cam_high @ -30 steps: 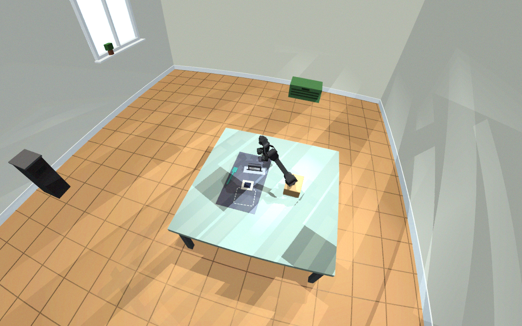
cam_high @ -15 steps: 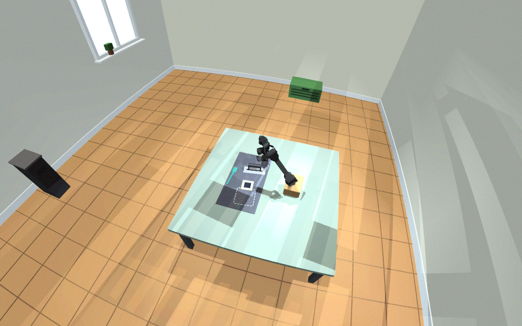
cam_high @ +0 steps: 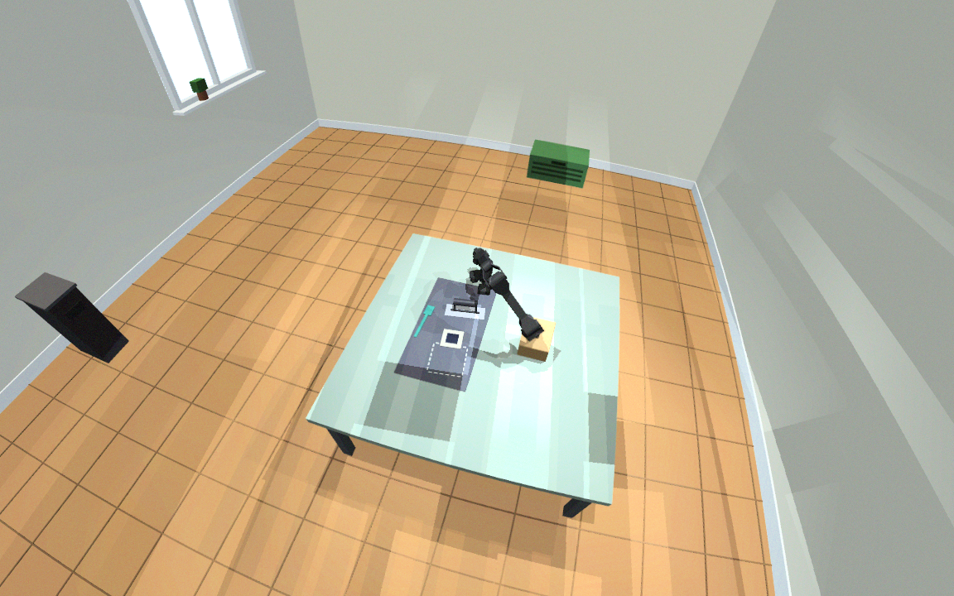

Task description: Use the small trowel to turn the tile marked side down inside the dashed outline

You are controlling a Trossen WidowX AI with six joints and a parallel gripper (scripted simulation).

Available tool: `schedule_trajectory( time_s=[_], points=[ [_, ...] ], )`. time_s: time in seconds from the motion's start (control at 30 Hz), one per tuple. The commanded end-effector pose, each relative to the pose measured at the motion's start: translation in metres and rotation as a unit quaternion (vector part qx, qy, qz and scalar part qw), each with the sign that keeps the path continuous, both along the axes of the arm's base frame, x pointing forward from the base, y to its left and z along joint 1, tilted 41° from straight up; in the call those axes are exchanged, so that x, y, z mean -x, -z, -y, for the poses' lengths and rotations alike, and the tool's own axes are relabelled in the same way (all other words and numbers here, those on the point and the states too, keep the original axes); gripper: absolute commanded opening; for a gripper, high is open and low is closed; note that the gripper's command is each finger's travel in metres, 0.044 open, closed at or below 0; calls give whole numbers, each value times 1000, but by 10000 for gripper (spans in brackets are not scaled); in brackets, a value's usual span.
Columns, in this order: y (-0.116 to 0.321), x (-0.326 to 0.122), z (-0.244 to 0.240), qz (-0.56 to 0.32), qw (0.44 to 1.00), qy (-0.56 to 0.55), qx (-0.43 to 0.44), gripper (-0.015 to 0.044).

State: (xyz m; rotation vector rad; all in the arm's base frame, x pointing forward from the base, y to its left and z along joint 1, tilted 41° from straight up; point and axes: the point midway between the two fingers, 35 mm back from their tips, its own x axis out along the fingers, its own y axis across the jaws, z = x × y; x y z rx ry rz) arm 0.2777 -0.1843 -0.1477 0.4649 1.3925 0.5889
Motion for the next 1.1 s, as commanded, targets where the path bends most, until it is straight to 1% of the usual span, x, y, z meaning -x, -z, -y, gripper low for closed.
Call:
schedule_trajectory(
  time_s=[0.0, 0.07, 0.5, 0.7, 0.77, 0.83, 0.87, 0.97, 1.07],
  points=[
    [0, 0, 0, 0, 1000, 0, 0, 48],
    [0, 0, 0, 0, 1000, 0, 0, 0],
    [0, 0, 0, 0, 1000, 0, 0, 0],
    [-2, -2, -1, 0, 1000, 0, 0, 152],
    [-18, -18, -8, 0, 1000, 1, 1, 205],
    [-43, -41, -21, 0, 1000, 1, 2, 257],
    [-56, -52, -29, 0, 1000, 1, 1, 270],
    [-85, -73, -50, 1, 1000, 0, -1, 270],
    [-88, -76, -52, 1, 1000, 0, -1, 270]
  ],
)
